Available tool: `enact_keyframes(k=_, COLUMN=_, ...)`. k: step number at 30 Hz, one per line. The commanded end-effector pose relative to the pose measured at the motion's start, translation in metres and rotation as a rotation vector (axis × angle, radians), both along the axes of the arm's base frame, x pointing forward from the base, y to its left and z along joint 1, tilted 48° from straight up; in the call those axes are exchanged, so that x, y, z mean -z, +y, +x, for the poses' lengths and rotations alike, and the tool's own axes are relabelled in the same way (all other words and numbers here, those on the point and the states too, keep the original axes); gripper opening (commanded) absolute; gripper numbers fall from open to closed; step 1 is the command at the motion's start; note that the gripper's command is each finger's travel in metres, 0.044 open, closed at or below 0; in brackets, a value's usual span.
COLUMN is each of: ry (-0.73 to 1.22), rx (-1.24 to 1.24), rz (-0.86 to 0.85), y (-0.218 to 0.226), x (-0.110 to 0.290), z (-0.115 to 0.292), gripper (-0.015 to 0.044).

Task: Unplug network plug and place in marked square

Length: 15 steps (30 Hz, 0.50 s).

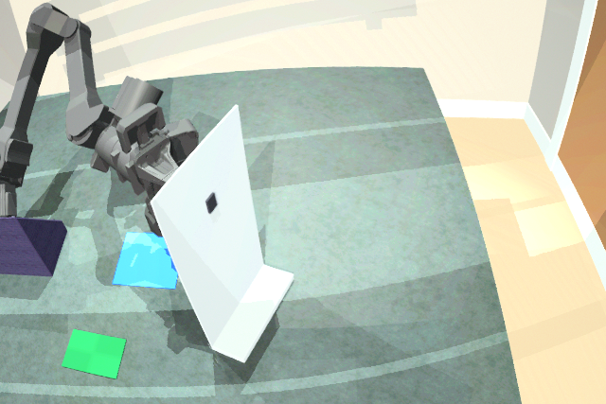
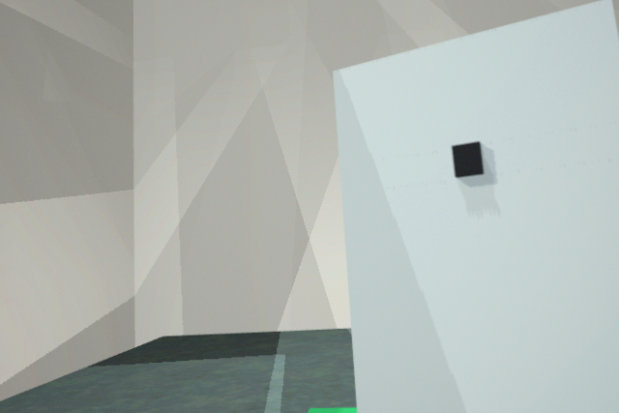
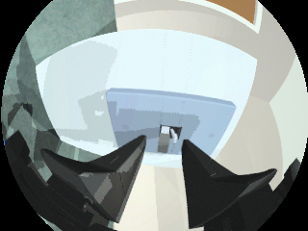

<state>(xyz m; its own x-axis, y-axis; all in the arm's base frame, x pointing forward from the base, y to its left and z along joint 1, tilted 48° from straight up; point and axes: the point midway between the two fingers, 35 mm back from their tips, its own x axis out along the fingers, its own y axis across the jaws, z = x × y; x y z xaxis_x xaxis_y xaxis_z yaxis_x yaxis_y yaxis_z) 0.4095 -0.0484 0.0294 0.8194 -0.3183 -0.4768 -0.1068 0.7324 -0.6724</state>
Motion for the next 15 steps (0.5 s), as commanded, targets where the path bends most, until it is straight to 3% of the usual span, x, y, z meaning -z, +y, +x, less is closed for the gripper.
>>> enact_keyframes(k=1, ry=-0.005, rx=-0.006, rz=-0.001, y=0.0001, x=-0.0005, z=0.0048, gripper=0.0156)
enact_keyframes(k=15, ry=-0.005, rx=-0.006, rz=-0.001, y=0.0001, x=-0.0005, z=0.0048, gripper=0.0063)
